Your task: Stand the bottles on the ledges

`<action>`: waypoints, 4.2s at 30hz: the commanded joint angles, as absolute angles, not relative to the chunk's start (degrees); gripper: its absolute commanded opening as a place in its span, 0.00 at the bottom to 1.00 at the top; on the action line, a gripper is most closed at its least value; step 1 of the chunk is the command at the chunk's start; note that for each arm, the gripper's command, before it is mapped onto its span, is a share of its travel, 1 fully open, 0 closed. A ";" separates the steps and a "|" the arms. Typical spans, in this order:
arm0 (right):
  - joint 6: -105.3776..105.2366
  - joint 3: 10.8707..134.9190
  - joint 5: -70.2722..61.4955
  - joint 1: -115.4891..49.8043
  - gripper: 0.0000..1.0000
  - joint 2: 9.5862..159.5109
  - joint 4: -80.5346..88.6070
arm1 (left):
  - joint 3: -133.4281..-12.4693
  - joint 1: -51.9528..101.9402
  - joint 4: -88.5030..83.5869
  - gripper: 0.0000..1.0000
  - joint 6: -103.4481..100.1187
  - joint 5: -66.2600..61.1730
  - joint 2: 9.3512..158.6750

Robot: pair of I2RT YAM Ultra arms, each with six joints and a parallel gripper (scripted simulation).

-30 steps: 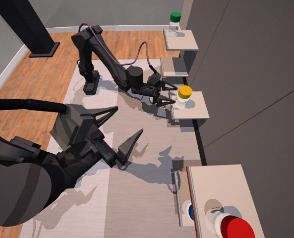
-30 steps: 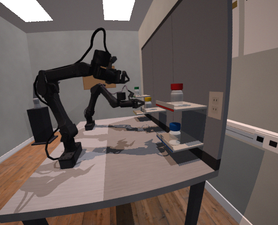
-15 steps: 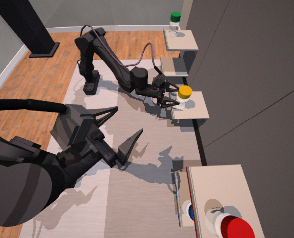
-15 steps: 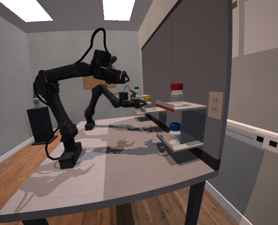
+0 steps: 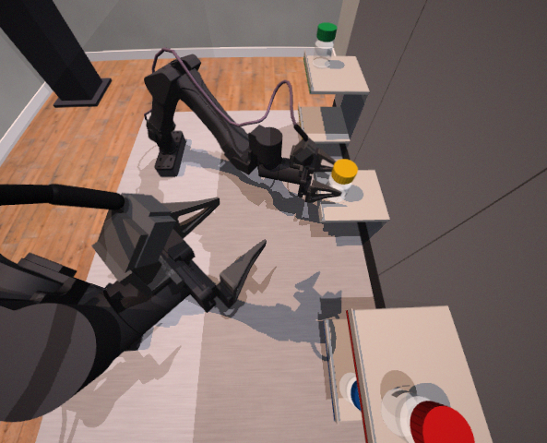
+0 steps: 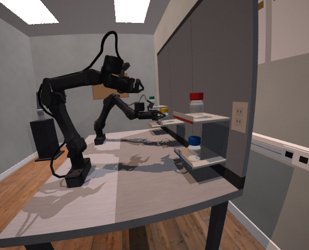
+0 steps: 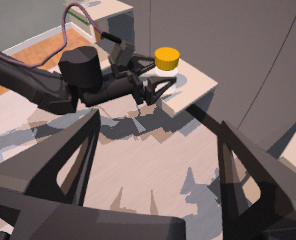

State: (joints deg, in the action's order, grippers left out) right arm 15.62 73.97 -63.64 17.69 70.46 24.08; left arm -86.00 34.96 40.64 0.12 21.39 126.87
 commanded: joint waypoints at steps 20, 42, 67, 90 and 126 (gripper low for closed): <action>15.99 75.54 -64.58 17.89 0.88 70.70 24.70 | -86.91 34.76 40.47 0.57 0.00 21.20 126.26; 15.99 75.54 -64.58 17.89 0.88 70.70 24.70 | -93.98 34.91 27.35 0.52 0.12 21.41 119.49; 15.99 75.54 -64.58 17.89 0.88 70.70 24.70 | -92.68 38.07 26.40 0.52 -0.35 21.46 113.60; 15.99 75.54 -64.58 17.89 0.88 70.70 24.70 | -69.42 42.59 30.77 0.52 -0.21 27.00 97.26; 6.07 74.52 -30.95 -8.58 0.88 79.84 6.18 | -39.50 21.29 50.89 0.52 0.68 2.80 85.78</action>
State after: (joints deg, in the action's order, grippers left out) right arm 9.56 73.95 -41.19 -3.73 78.00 12.08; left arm -42.81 25.39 43.22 0.12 11.14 88.12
